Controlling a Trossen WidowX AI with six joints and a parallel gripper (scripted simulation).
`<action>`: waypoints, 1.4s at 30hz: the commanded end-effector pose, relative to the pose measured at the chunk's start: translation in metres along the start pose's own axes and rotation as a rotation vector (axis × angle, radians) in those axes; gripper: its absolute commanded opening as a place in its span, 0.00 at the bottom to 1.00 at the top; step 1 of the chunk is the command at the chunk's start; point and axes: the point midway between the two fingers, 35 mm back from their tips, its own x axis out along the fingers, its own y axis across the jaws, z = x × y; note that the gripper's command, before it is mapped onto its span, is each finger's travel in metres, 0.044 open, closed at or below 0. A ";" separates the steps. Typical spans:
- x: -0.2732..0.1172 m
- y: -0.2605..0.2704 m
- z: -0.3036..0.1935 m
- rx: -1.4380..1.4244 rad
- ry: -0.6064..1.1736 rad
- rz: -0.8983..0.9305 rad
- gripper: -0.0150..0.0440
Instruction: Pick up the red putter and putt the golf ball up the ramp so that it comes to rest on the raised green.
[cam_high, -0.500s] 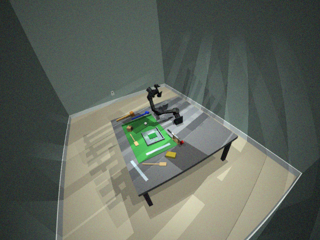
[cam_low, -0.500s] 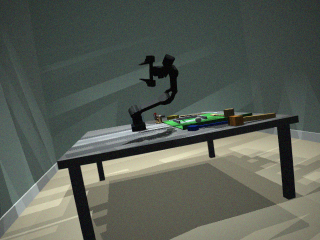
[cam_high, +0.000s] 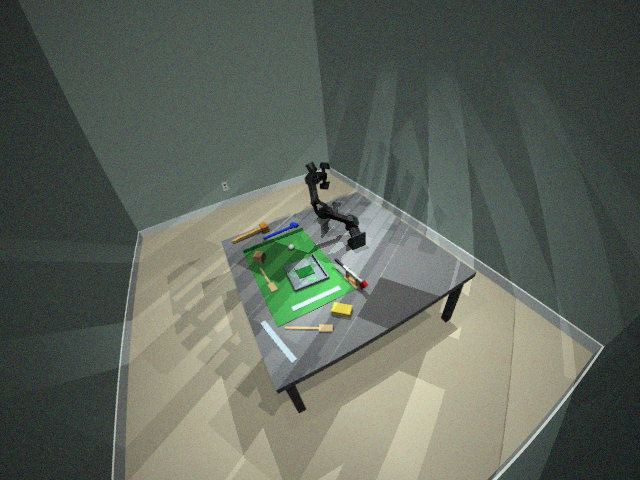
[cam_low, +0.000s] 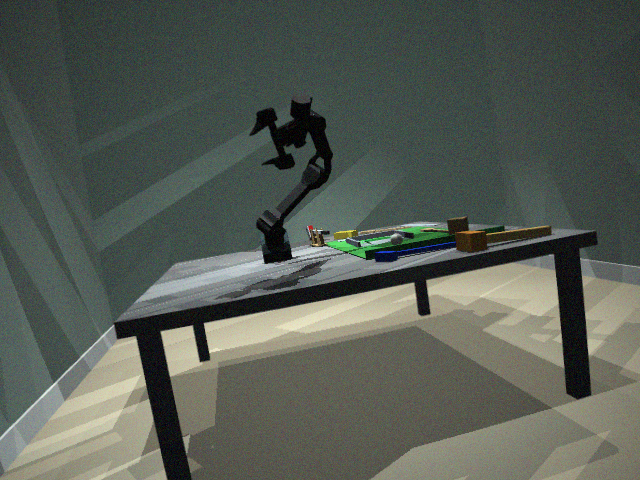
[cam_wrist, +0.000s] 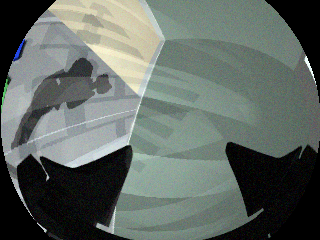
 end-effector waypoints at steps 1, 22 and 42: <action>0.034 0.007 -0.005 0.021 -0.058 0.145 1.00; 0.112 0.154 0.086 -0.086 -0.489 0.905 1.00; -0.104 0.334 0.148 -0.512 -0.906 1.521 1.00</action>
